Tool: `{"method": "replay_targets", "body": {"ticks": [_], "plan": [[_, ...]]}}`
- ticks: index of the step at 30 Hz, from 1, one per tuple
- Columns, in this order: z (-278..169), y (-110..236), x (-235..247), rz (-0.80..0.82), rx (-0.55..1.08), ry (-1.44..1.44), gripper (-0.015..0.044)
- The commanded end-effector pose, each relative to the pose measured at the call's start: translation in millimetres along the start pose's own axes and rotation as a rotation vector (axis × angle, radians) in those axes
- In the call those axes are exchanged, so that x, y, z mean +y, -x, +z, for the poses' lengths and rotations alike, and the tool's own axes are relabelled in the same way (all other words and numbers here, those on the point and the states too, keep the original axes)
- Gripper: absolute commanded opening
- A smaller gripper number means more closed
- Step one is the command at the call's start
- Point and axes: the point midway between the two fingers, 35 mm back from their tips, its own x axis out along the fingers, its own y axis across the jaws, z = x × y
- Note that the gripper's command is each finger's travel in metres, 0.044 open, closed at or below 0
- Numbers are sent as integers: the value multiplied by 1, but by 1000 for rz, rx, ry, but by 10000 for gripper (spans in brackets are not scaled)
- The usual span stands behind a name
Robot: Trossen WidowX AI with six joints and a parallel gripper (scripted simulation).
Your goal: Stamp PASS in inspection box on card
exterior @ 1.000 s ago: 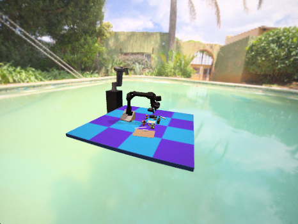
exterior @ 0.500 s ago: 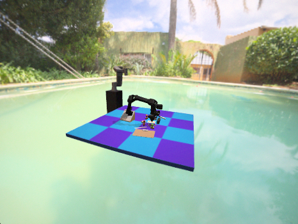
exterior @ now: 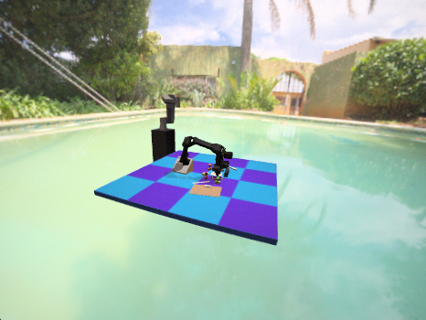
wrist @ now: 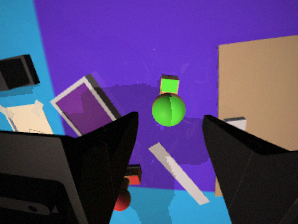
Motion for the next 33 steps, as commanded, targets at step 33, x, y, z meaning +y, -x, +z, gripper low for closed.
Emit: {"method": "replay_targets", "body": {"ticks": [33], "plan": [[-4, -56, 0, -8, 7, 5, 226]]}}
